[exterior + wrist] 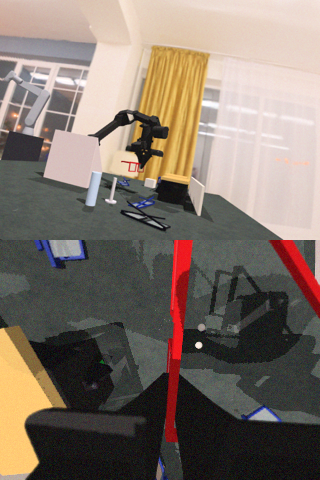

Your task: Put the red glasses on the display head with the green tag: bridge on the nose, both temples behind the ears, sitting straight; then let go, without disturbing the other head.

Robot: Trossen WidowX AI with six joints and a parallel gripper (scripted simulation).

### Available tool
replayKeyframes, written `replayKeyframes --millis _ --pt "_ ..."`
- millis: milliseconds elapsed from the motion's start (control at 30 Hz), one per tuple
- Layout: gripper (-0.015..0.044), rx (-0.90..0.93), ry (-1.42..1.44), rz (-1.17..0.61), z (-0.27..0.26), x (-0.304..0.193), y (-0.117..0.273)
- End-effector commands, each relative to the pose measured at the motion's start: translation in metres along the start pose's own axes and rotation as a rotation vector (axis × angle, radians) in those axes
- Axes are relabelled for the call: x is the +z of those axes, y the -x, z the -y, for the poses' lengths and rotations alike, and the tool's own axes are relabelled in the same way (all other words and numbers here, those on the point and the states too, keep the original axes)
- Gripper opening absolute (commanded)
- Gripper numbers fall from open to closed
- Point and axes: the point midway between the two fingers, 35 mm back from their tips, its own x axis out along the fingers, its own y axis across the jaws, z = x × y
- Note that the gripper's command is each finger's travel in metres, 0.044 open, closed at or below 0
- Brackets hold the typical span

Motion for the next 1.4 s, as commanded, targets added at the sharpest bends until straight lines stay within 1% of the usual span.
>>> replayKeyframes --millis 0,667,1367 --pt "0.0 0.0 0.069 0.007 -0.005 0.013 0.002" --pt "0.0 0.003 0.597 0.026 -0.024 0.086 0.007" --pt "0.0 -0.008 1.156 0.026 -0.027 0.165 0.007"
